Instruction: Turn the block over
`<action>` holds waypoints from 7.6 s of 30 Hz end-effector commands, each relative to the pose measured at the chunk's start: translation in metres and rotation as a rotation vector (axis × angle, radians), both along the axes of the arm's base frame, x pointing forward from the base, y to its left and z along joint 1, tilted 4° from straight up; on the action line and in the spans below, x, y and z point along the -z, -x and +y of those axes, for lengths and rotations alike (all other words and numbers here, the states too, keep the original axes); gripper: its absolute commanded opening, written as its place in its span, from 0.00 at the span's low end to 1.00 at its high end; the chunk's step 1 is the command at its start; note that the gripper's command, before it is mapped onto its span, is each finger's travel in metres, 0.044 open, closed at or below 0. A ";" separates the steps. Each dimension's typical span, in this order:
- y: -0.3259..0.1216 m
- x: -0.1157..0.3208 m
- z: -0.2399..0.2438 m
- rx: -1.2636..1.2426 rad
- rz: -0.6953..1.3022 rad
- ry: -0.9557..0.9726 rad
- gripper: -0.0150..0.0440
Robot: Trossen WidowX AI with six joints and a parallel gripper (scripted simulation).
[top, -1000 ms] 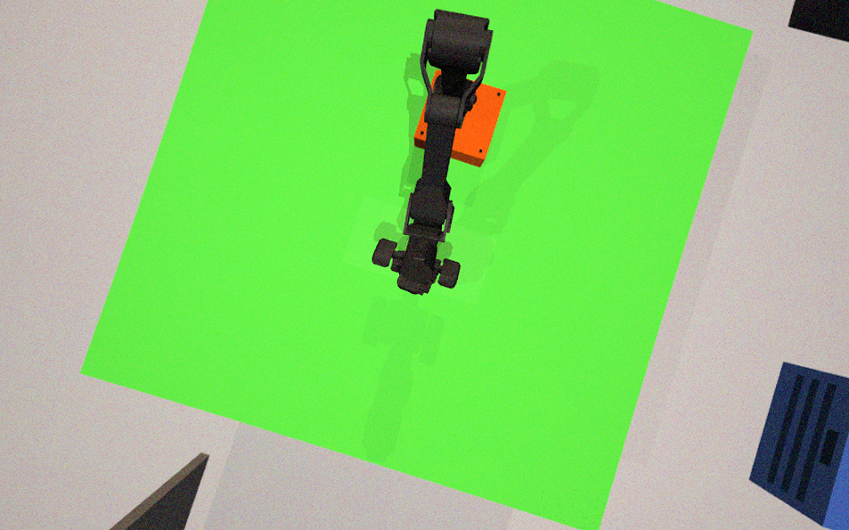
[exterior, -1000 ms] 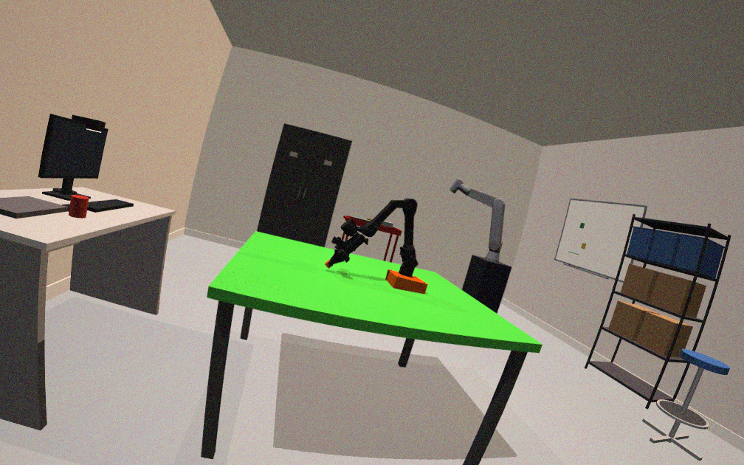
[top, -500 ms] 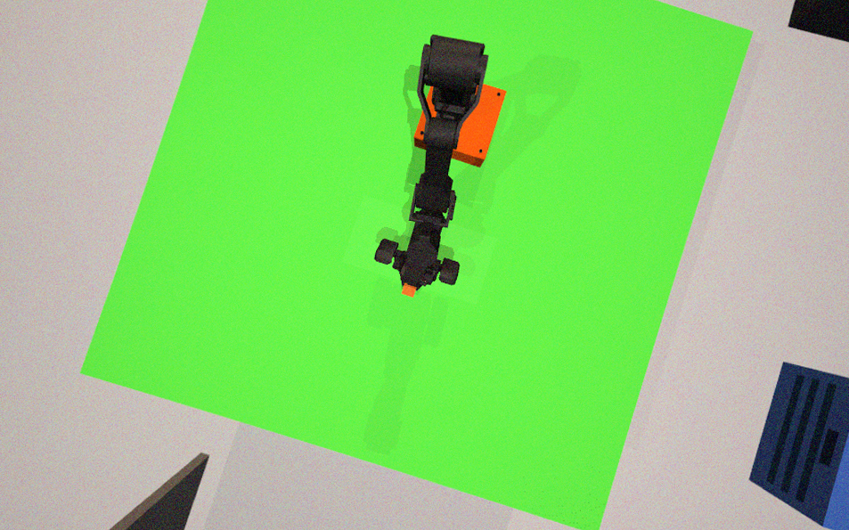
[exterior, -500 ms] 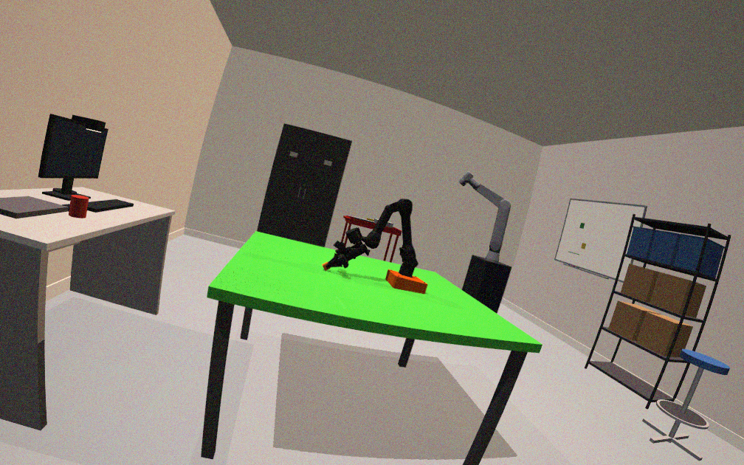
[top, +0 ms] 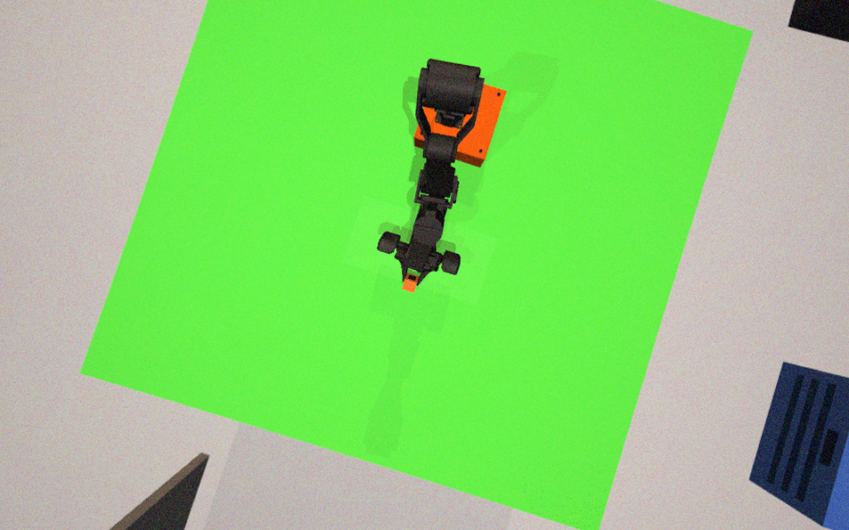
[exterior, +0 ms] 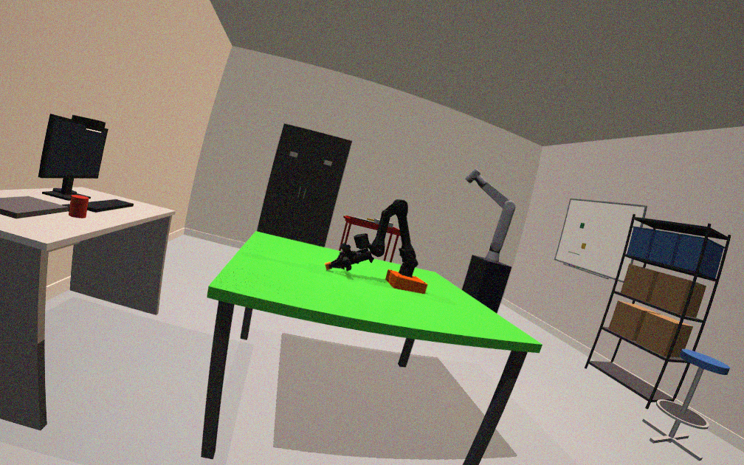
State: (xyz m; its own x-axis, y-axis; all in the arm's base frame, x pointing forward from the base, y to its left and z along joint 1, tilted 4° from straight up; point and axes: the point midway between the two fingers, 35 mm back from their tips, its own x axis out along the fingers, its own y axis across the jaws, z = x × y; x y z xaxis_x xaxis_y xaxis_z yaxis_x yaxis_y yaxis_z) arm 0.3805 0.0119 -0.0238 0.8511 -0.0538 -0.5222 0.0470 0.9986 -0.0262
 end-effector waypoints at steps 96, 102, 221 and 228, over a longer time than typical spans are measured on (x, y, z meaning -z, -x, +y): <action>0.004 -0.075 0.003 0.020 0.651 -0.021 1.00; -0.011 -0.082 0.003 0.025 0.836 -0.029 1.00; -0.020 -0.025 0.001 0.019 0.654 -0.022 0.25; -0.016 -0.026 0.001 0.018 0.554 -0.018 0.25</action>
